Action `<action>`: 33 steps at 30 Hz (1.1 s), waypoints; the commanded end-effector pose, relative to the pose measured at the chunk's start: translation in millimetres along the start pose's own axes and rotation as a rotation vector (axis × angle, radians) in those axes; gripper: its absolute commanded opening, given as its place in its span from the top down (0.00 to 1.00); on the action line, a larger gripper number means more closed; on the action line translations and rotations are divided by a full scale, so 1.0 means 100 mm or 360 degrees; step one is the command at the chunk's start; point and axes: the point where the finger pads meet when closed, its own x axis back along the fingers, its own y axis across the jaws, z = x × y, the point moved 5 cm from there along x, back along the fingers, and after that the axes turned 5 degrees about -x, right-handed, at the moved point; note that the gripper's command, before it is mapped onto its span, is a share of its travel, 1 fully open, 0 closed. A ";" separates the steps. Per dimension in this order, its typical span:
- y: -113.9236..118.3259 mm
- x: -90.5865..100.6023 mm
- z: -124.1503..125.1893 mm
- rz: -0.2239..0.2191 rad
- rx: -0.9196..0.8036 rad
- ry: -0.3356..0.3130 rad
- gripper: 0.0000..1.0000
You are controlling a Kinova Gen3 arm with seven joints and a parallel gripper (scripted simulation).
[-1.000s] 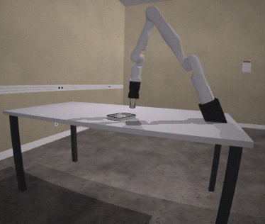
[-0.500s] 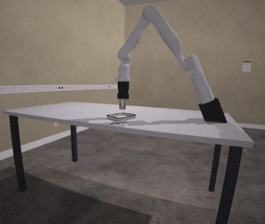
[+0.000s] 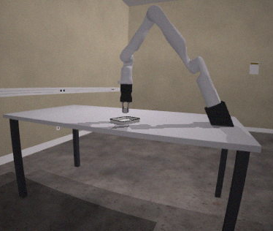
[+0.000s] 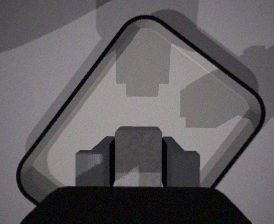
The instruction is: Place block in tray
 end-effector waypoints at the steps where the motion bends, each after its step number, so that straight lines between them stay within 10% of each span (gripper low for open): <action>1: 0.00 0.00 0.00 -0.0002 0.0000 0.0001 1.00; 33: 0.01 -0.47 0.01 -0.0002 0.0000 0.0001 1.00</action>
